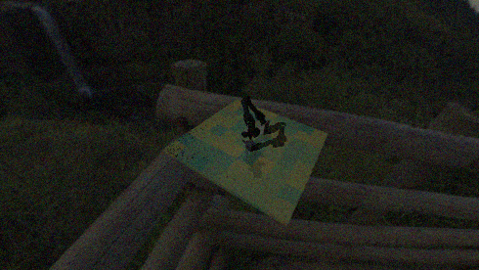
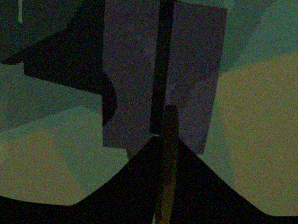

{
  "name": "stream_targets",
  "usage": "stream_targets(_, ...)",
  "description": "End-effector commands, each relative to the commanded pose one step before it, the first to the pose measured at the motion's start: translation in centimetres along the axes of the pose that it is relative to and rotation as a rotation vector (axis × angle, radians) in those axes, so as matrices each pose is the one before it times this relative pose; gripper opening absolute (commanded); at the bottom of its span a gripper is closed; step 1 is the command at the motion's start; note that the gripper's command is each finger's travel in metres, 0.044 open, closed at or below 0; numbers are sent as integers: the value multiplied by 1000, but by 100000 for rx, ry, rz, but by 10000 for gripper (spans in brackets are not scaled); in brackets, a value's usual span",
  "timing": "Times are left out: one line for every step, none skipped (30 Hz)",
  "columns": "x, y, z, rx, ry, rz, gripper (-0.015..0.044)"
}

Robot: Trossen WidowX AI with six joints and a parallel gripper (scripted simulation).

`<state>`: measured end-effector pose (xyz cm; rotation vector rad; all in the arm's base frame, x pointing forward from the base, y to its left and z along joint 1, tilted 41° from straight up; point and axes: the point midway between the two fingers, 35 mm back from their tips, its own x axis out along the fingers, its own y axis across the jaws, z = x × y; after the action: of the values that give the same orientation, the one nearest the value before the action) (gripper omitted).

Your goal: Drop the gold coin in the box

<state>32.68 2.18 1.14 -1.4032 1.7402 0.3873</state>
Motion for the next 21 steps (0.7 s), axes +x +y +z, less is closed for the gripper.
stream_targets(127,219,984,-168,34,599,0)
stream_targets(11,32,258,-35,-2,-3,0)
stream_targets(12,34,258,-35,-1,-3,0)
stream_targets(11,30,212,-29,0,-3,0)
stream_targets(7,19,127,-17,1,-2,0)
stream_targets(2,6,42,-6,0,-1,0)
stream_targets(-31,-39,-108,6,-30,-155,4)
stream_targets(-31,-39,-109,6,-29,-155,0)
stream_targets(-30,-38,-109,6,-28,-155,0)
stream_targets(-30,-38,-109,6,-27,-155,0)
stream_targets(0,0,0,0,1,0,0)
stream_targets(0,0,0,0,0,0,0)
stream_targets(0,0,0,0,0,0,0)
stream_targets(0,0,0,0,0,0,0)
stream_targets(0,0,0,0,0,0,0)
stream_targets(8,7,16,-7,-1,0,0)
stream_targets(18,16,35,-15,-2,0,0)
stream_targets(26,20,47,-21,-2,0,0)
stream_targets(35,27,63,-29,-3,0,0)
stream_targets(45,15,39,-40,-1,0,0)
stream_targets(43,16,28,-55,-1,0,0)
